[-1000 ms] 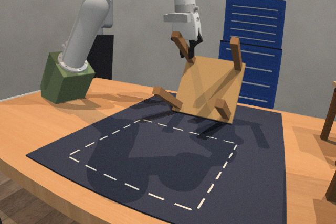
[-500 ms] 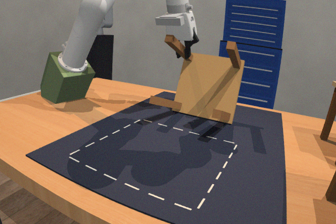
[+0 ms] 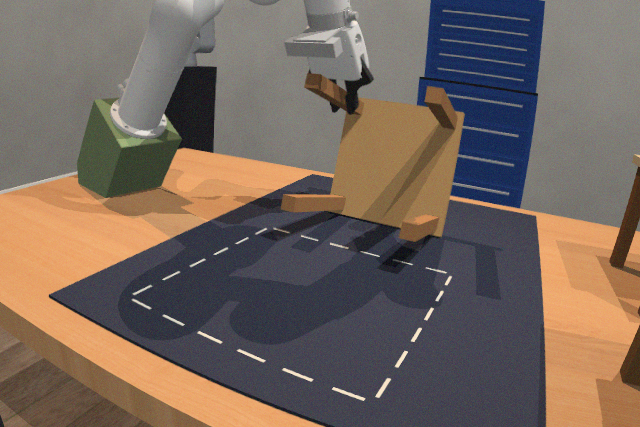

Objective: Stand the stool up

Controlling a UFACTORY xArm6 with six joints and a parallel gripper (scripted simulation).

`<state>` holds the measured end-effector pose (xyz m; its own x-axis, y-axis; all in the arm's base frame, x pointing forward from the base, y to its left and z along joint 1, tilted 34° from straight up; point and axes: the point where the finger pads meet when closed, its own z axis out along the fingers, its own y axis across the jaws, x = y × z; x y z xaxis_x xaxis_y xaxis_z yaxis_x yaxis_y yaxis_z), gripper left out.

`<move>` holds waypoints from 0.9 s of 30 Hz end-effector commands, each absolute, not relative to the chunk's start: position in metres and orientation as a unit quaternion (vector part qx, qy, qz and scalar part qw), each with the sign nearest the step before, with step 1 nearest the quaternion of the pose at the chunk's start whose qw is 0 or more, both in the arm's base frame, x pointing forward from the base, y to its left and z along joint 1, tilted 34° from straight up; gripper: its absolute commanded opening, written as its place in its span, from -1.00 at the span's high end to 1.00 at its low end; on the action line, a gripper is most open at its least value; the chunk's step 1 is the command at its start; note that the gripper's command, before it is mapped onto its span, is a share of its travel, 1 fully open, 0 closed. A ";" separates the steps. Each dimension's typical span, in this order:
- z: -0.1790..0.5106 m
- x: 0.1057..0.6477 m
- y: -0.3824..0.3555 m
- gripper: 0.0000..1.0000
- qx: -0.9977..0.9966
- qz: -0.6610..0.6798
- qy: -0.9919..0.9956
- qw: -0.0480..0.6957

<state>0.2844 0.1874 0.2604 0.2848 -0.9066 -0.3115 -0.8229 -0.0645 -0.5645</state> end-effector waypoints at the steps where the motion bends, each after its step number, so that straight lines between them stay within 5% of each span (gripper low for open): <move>1: 0.262 0.285 0.182 0.44 -0.730 -0.047 0.587 0.346; 27: 0.261 0.288 0.163 0.44 -0.731 -0.015 0.573 0.370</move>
<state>0.2875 0.1649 0.2599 0.3370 -0.8545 -0.3952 -0.8277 -0.0688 -0.5569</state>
